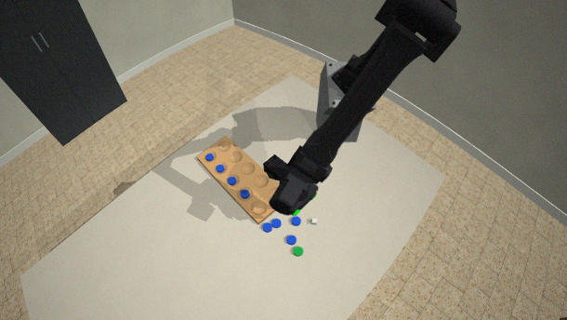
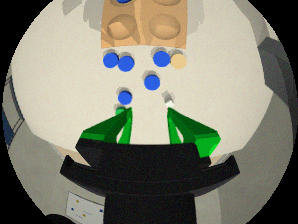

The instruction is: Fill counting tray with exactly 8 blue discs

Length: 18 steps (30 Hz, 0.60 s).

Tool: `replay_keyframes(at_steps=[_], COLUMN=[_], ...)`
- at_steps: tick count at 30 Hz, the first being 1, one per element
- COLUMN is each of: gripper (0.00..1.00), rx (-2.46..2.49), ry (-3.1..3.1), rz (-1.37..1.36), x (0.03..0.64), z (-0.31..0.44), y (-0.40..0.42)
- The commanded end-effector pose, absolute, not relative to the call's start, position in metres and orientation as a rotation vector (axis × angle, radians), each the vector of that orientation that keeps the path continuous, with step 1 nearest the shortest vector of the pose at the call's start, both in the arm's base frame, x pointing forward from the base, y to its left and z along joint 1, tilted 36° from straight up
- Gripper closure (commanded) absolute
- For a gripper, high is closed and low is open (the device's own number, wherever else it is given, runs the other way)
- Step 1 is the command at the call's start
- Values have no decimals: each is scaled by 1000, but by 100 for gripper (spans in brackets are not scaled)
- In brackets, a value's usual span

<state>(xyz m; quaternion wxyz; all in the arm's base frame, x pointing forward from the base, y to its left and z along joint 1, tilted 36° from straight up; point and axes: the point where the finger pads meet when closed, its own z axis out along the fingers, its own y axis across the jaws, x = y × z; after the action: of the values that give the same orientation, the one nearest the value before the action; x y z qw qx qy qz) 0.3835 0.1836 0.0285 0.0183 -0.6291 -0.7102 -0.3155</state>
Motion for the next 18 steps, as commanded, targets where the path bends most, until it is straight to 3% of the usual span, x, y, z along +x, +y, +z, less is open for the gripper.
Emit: replay_keyframes(at_steps=[1, 18], gripper=[54, 54], rx=[-1960, -1956], ry=[-2182, -2189], rz=[-951, -981], x=[380, 387], z=[23, 25], y=[189, 192])
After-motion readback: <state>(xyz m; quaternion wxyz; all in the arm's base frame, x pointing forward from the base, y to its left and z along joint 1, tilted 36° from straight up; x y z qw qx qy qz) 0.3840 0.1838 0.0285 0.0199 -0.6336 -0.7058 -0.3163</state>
